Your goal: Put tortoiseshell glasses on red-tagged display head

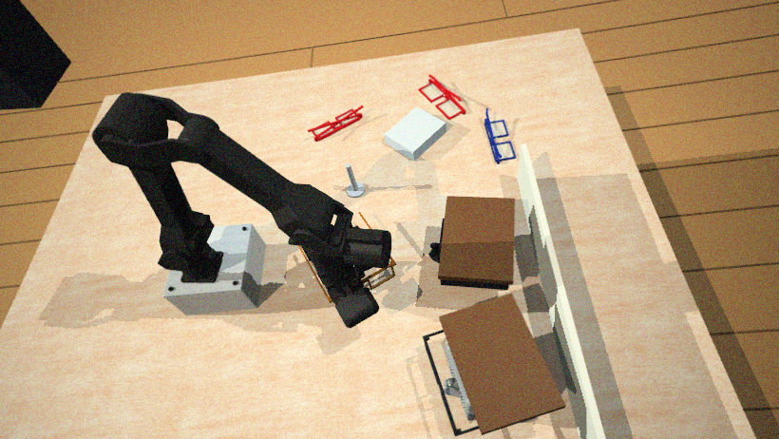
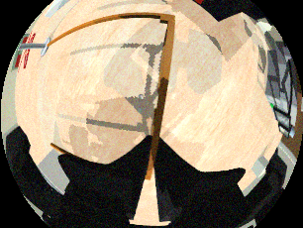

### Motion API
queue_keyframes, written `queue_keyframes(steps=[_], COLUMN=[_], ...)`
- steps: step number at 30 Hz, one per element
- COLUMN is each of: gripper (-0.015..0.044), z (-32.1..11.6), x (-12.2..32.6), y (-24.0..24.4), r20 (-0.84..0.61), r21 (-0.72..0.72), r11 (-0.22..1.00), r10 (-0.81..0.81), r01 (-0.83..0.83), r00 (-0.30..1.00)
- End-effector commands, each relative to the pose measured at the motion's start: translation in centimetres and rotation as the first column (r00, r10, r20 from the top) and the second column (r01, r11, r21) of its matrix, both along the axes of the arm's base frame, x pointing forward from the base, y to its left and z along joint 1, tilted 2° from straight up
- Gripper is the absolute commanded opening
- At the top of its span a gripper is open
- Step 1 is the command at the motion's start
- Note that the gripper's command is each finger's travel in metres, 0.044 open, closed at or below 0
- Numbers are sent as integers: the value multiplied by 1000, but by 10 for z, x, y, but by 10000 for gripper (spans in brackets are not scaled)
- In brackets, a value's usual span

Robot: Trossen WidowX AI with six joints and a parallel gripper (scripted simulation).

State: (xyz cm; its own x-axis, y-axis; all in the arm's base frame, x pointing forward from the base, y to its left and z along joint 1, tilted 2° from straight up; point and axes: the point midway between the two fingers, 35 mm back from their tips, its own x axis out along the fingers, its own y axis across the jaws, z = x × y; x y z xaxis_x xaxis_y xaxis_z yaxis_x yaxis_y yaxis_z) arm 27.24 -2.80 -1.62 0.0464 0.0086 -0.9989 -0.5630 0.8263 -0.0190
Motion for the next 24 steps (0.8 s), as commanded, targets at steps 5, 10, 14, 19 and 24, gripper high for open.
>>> queue_keyframes(steps=[5, 10, 14, 19, 24], gripper=[0, 0, 0, 0, 0], z=[43, 78, 98, 99, 100], x=[4, 1, -1, -1, 2], y=[-2, -2, -3, -3, 5], r20=[7, 6, 5, 5, 7], r21=[2, 4, 5, 2, -14], r11=[1000, 1000, 1000, 1000, 994], r10=[-1, -2, -2, -14, -108], r01=[1, 2, 2, 14, 108], r00=[1000, 1000, 1000, 1000, 994])
